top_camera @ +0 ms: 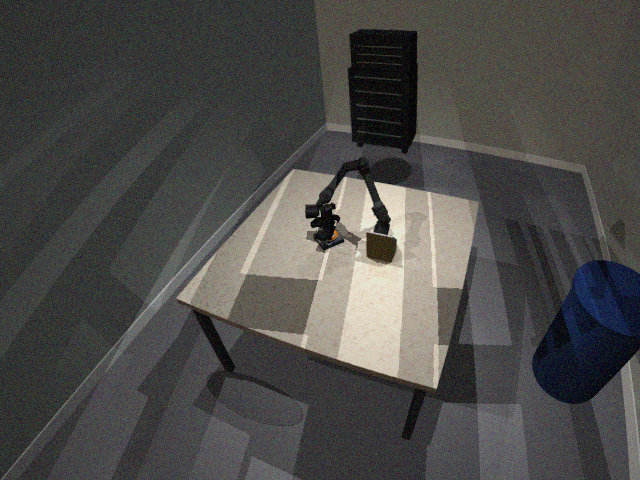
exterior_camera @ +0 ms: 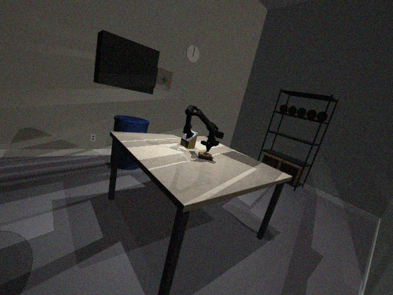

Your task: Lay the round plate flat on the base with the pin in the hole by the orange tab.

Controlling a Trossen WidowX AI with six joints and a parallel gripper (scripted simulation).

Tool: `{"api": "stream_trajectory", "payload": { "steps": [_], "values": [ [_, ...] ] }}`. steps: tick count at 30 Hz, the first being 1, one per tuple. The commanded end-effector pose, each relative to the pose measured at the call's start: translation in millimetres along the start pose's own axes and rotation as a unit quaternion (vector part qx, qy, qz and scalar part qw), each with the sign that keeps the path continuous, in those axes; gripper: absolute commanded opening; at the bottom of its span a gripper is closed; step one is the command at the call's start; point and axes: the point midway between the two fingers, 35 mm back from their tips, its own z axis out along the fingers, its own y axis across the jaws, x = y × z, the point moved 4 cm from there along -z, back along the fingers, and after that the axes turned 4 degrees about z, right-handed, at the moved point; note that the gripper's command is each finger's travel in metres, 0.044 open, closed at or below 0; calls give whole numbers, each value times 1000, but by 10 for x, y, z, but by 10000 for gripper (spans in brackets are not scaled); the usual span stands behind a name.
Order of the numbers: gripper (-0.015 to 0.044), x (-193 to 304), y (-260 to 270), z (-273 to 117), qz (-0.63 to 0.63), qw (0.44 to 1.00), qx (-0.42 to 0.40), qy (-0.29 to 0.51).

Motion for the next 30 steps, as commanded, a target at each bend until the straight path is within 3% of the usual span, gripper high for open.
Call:
{"api": "stream_trajectory", "payload": {
  "steps": [1, 7, 15, 30],
  "values": [
    [0, 25, -30, -4, 2, 1000, 1, -2],
    [0, 30, -34, -69, 2, 1000, 0, -2],
    [0, 93, -36, -482, 1, 1000, 0, -1],
    [0, 100, -27, -410, -4, 1000, 3, 0]
  ]
}}
